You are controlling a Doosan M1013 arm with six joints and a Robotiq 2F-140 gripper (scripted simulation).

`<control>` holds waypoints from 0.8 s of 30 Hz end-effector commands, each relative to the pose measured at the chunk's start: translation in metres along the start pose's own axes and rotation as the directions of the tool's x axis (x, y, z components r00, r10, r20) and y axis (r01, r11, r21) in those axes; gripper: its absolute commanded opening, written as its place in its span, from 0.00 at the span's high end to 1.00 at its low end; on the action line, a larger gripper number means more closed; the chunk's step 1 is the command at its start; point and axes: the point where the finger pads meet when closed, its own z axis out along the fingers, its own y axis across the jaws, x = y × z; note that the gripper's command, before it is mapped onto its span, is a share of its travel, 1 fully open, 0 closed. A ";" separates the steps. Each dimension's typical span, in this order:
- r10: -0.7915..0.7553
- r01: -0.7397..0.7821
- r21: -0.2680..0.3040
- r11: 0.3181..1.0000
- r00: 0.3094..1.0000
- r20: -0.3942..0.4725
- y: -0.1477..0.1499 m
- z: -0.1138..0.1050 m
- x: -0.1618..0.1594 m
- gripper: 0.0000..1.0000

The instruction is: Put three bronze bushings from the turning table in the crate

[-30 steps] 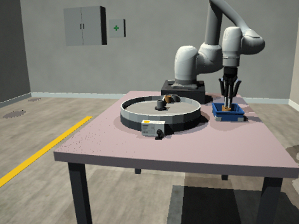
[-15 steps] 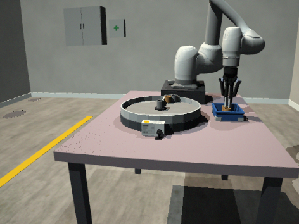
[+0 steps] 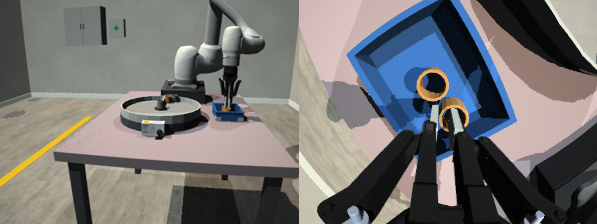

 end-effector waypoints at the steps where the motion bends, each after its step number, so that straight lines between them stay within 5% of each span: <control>1: 0.000 0.000 0.000 1.000 1.000 0.000 0.000 -0.006 0.000 0.90; 24: 0.000 0.000 0.000 1.000 1.000 0.000 0.000 -0.087 0.000 0.90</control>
